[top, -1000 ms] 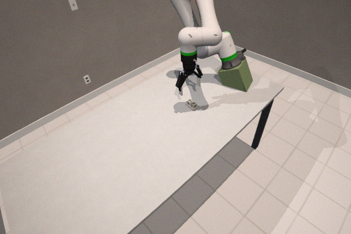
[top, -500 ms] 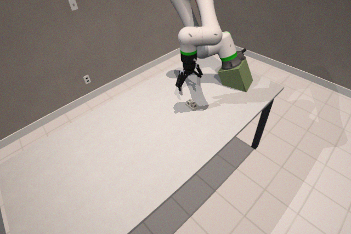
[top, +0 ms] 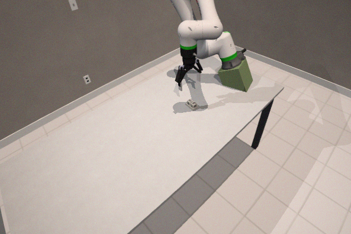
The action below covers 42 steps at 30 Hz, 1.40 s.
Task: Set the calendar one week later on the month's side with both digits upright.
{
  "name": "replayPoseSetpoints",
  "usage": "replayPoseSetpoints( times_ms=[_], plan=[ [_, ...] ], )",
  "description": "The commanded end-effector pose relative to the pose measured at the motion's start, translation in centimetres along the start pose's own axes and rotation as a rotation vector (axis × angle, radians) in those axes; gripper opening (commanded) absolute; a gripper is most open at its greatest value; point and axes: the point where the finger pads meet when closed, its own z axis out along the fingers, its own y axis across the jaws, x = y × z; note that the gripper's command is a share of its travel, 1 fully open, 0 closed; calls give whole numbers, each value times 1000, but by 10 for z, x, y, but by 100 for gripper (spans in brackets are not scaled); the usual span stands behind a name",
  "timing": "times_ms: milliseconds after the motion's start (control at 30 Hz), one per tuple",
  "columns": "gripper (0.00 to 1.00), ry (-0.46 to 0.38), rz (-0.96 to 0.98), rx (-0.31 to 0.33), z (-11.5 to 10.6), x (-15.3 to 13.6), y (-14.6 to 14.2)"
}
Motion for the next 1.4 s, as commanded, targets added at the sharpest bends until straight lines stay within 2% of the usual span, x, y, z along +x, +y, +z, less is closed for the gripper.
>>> replayPoseSetpoints(
  times_ms=[0,267,1367],
  plan=[
    [100,0,0,0,-13,0,0],
    [100,0,0,0,-20,0,0],
    [100,0,0,0,-20,0,0]
  ],
)
